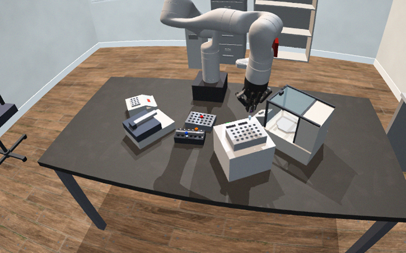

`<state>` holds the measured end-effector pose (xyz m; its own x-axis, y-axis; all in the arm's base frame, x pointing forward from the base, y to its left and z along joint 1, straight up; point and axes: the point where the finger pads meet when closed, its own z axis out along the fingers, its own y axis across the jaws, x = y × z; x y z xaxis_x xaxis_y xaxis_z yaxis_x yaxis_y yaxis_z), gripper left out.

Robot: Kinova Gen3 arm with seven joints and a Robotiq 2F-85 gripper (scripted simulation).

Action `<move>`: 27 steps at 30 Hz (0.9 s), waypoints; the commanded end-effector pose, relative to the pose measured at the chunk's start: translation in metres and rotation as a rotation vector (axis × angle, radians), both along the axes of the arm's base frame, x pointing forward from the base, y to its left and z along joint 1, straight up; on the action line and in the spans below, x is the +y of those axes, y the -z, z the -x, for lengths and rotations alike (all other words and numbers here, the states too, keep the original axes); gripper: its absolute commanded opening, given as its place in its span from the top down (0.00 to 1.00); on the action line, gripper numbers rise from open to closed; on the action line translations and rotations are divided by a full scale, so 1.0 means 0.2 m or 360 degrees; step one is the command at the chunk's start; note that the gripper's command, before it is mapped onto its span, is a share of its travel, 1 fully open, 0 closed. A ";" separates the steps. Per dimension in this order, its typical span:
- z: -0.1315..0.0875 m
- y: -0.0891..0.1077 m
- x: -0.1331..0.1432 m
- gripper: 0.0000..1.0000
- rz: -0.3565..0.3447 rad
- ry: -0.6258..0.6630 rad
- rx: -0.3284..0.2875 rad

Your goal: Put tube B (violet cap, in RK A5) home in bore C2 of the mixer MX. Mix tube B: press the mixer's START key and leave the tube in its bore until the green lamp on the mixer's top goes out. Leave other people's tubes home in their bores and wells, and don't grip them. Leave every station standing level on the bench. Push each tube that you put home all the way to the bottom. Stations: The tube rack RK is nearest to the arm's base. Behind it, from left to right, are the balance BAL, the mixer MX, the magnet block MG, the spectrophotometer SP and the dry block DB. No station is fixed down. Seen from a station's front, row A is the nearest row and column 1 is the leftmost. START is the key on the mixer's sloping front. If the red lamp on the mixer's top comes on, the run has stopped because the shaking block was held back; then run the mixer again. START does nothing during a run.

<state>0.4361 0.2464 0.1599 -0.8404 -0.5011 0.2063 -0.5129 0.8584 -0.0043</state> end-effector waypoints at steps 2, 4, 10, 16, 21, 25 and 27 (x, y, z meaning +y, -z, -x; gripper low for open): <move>-0.08 0.00 0.05 0.90 0.0000 -0.0001 0.0000; -0.08 0.00 0.05 0.90 0.0000 -0.0001 0.0000; -0.16 -0.01 0.11 0.90 0.0000 -0.0001 0.0000; -0.16 -0.01 0.11 0.90 0.0000 -0.0001 0.0000; -0.16 -0.01 0.11 0.90 0.0000 -0.0001 0.0000; -0.16 -0.01 0.11 0.90 0.0000 -0.0001 0.0000; -0.17 0.00 0.11 0.90 0.0000 -0.0001 0.0000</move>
